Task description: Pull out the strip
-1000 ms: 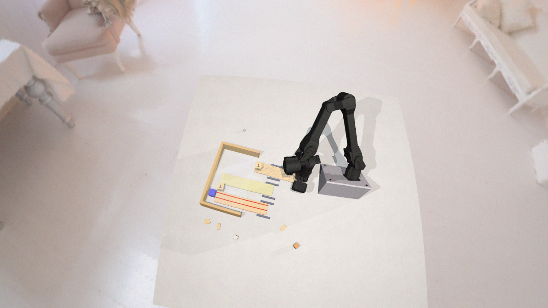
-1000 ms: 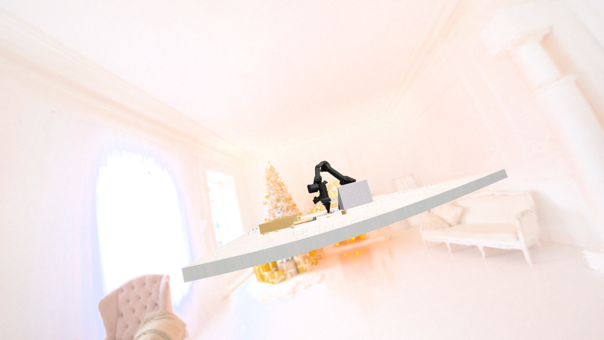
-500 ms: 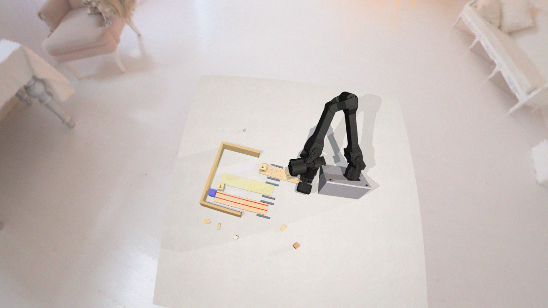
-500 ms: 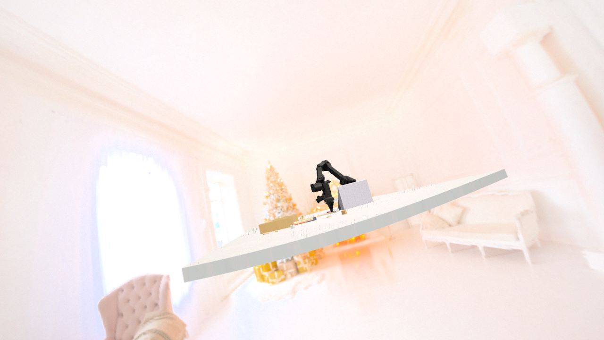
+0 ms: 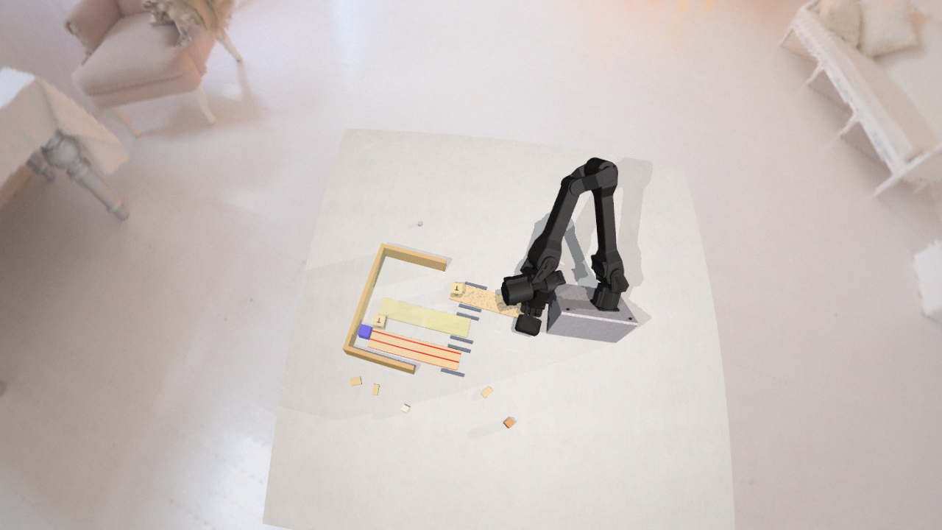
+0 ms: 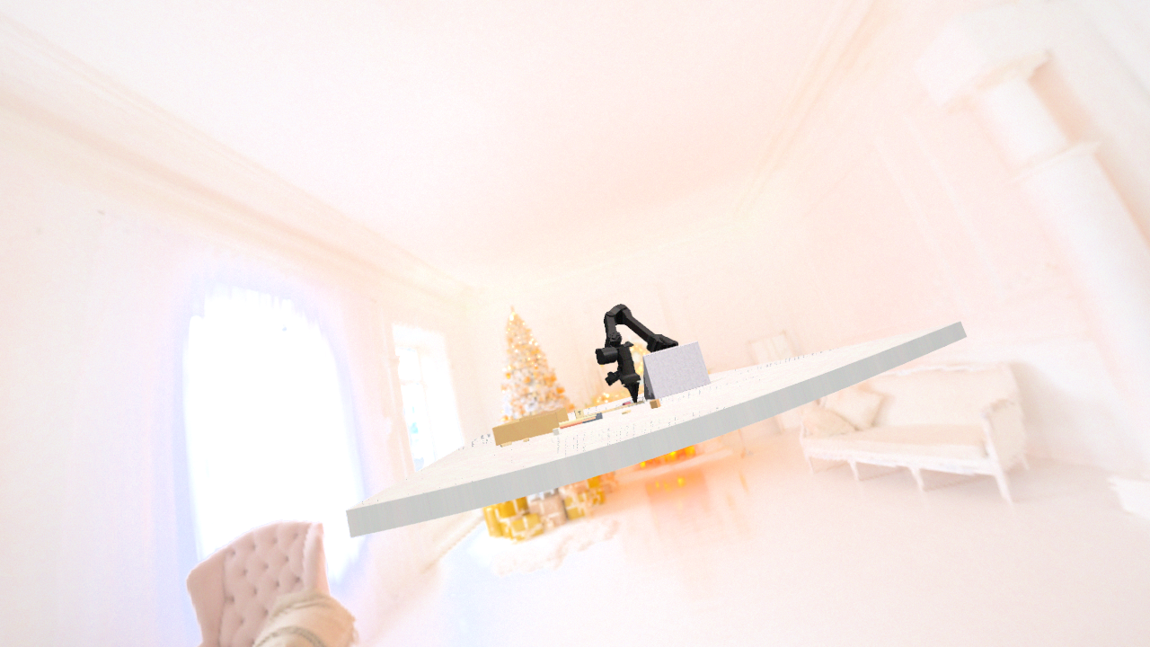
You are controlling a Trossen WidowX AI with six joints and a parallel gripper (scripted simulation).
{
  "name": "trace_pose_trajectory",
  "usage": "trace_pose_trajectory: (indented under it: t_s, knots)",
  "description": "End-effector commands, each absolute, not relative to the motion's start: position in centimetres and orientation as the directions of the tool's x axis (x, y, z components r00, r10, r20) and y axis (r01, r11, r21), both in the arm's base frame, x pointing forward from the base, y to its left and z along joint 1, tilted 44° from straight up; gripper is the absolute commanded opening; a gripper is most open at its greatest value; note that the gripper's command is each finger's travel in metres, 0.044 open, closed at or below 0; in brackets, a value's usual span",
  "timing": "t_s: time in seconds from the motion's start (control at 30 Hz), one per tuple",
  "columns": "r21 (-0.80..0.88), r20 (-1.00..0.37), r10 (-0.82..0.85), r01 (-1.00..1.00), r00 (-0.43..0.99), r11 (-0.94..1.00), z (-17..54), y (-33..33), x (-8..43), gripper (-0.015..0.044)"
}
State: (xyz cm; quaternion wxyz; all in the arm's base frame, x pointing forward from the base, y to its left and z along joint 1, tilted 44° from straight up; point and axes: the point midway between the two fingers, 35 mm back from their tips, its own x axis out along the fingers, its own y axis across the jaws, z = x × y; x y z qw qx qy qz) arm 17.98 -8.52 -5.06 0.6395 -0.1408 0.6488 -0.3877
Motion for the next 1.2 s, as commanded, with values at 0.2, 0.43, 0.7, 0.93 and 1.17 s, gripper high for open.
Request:
trace_pose_trajectory:
  t_s: [0.2, 0.43, 0.7, 0.93, 1.17]
  knots:
    - [-0.682, -0.724, -0.672, 0.312, -0.157, 0.662, -2.8, -6.3, 18.6, 0.0]
    - [-0.686, -0.724, -0.671, 0.274, -0.162, 0.674, -2.1, -5.9, 19.1, 0.0053]
    - [-0.69, -0.723, -0.672, 0.138, -0.161, 0.71, -1.7, -6.9, 22.2, 0.0262]
    - [-0.69, -0.723, -0.672, 0.139, -0.16, 0.71, -1.3, -7.5, 24.6, 0.044]
    - [-0.691, -0.723, -0.672, 0.14, -0.159, 0.71, -1.0, -8.2, 27.0, 0.044]
